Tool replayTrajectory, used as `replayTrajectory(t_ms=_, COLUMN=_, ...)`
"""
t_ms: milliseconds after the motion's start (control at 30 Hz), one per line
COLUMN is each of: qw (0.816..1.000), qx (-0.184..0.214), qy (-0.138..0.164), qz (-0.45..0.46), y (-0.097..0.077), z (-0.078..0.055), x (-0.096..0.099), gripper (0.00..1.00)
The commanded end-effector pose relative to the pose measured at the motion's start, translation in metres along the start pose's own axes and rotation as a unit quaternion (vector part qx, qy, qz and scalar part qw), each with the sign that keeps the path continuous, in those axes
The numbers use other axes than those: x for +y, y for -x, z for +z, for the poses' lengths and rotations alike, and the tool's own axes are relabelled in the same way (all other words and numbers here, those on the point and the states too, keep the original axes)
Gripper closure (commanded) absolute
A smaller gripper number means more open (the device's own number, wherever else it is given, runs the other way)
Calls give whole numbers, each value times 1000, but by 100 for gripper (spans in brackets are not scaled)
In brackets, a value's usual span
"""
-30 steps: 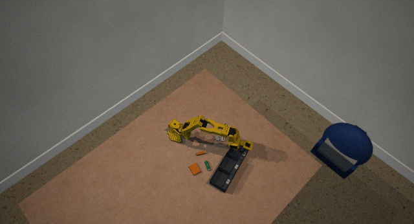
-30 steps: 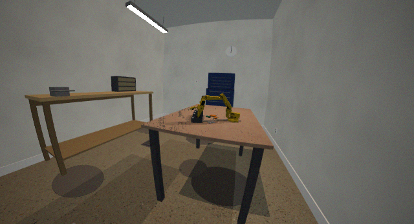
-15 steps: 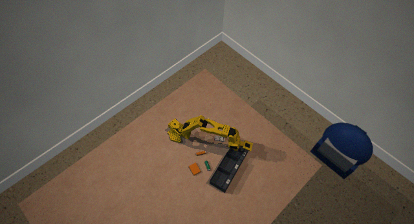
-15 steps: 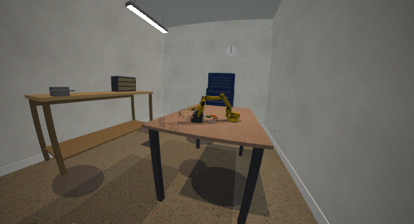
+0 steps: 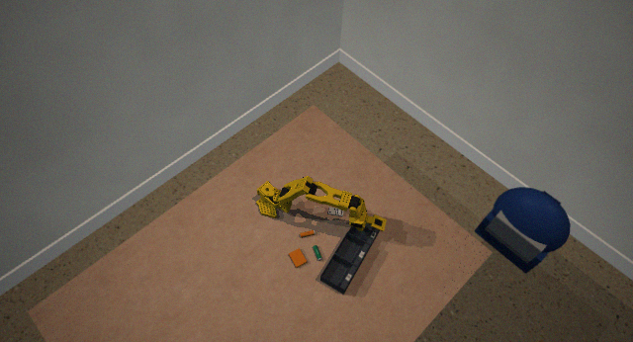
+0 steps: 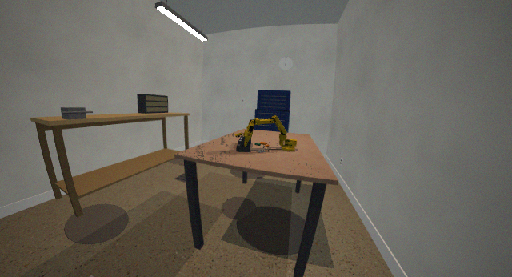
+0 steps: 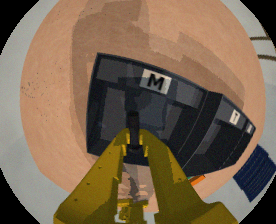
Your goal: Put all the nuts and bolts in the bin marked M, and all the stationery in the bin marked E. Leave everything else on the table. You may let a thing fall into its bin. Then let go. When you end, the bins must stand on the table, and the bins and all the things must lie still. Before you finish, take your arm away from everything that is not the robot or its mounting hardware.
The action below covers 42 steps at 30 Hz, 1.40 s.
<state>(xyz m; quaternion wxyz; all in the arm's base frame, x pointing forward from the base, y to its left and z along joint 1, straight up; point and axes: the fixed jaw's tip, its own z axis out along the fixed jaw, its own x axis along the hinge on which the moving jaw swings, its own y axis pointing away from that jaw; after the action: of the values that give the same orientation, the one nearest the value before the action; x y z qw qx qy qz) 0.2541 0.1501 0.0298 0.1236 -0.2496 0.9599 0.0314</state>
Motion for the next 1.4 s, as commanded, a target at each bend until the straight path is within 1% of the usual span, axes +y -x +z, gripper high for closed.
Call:
replayTrajectory(t_ms=0, qw=999, qx=-40, qy=2, qz=-1, y=12, z=-13, x=3, gripper=100)
replayTrajectory(t_ms=333, qw=999, qx=-40, qy=2, qz=-1, y=11, z=-12, x=3, gripper=100)
replayTrajectory(t_ms=633, qw=999, qx=-40, qy=2, qz=-1, y=10, z=-7, x=3, gripper=100)
replayTrajectory(t_ms=933, qw=999, qx=-40, qy=2, qz=-1, y=10, z=-7, x=3, gripper=100)
replayTrajectory(t_ms=1100, qw=999, qx=-40, qy=2, qz=-1, y=10, z=-7, x=3, gripper=97)
replayTrajectory(t_ms=1300, qw=999, qx=-40, qy=2, qz=-1, y=10, z=-7, x=3, gripper=92)
replayTrajectory(t_ms=1367, qw=999, qx=-40, qy=2, qz=-1, y=10, z=-7, x=3, gripper=92)
